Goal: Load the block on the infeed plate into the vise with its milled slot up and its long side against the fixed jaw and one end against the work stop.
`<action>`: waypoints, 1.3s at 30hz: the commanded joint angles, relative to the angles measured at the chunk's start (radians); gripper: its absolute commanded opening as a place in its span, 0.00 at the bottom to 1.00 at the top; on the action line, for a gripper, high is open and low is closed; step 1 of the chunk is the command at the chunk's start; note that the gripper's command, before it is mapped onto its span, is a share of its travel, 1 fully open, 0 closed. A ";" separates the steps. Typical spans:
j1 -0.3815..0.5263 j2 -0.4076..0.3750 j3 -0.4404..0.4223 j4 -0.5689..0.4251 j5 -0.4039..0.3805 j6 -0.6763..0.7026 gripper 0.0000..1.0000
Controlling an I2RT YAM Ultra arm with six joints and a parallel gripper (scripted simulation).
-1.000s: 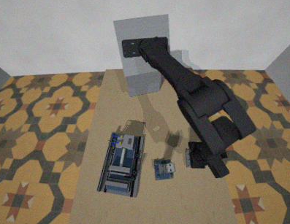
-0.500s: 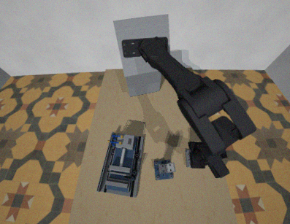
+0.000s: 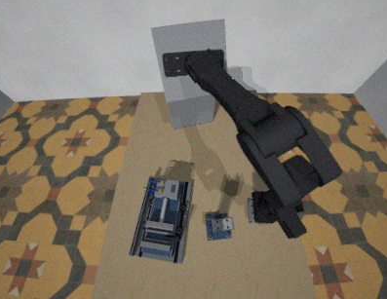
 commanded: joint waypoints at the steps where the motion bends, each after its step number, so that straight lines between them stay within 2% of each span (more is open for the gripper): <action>1: -0.001 0.006 0.035 -0.001 -0.012 -0.008 0.00; 30: -0.001 0.005 0.035 -0.001 -0.012 -0.008 0.00; 39: 0.007 -0.035 0.027 -0.011 -0.011 -0.004 0.00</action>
